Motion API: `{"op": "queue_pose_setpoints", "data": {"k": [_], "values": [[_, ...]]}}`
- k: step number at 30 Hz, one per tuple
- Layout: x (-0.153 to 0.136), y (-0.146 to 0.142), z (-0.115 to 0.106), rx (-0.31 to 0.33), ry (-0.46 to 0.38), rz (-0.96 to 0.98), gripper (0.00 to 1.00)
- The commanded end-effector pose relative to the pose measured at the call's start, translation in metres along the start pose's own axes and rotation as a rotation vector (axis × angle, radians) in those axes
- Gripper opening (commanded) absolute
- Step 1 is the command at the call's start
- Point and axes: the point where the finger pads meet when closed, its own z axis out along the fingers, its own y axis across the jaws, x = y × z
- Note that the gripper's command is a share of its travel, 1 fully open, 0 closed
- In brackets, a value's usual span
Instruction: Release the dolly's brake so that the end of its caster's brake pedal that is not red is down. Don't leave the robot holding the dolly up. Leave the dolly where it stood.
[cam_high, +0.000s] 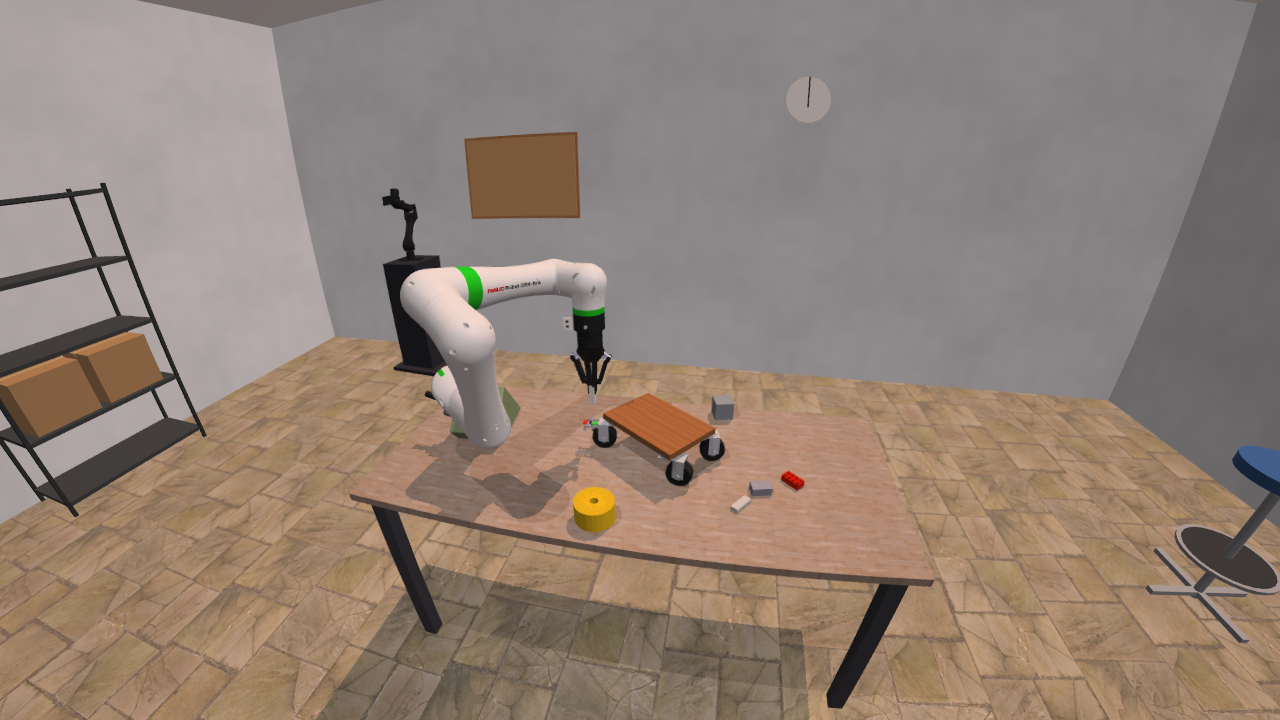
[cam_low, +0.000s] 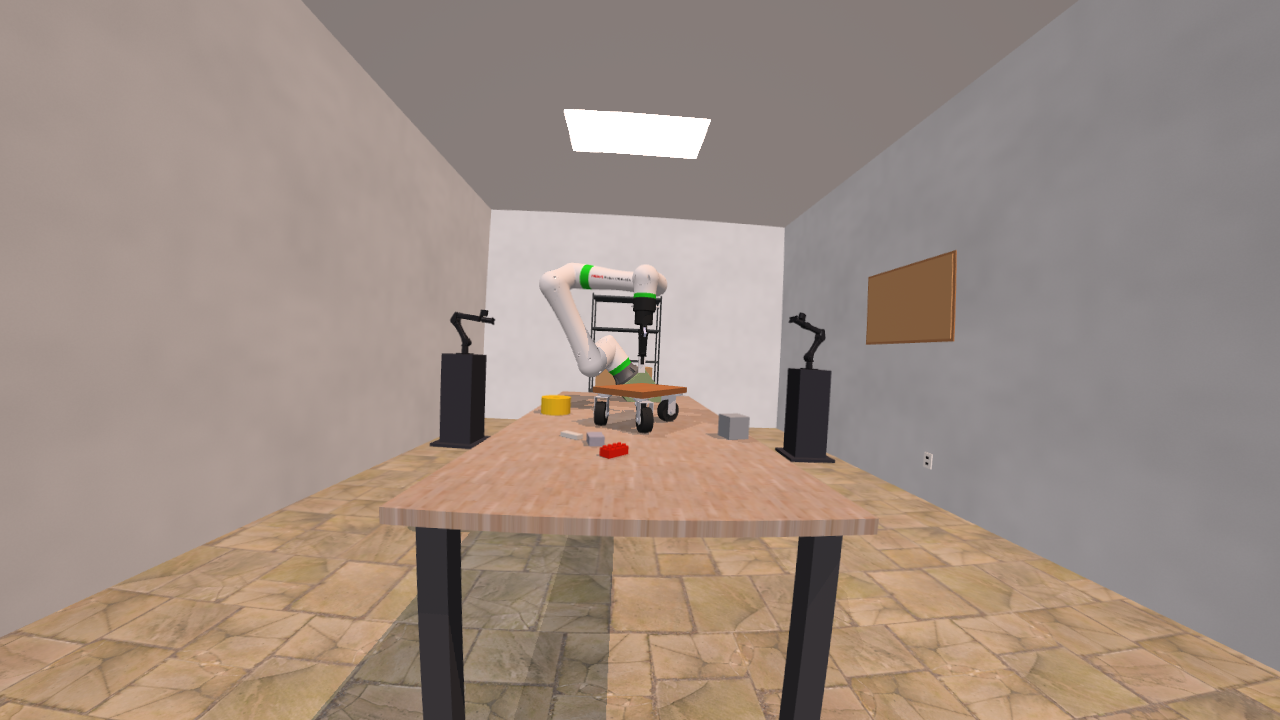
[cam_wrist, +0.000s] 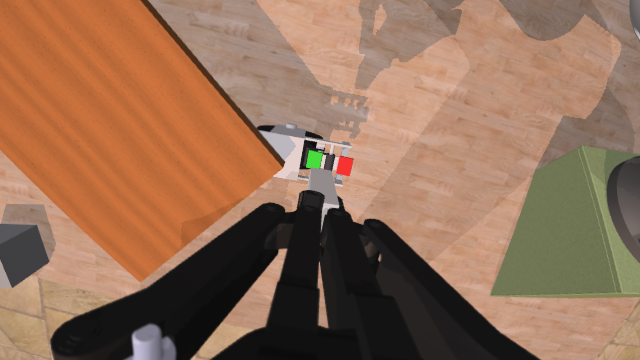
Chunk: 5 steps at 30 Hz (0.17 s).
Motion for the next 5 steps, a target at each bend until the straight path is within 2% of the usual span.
{"op": "queue_pose_setpoints", "data": {"k": [1,5], "values": [[-0.0001,-0.0001,-0.0002,0.0,0.0,0.0,0.0],[-0.0001,-0.0001,-0.0002,0.0,0.0,0.0,0.0]]}}
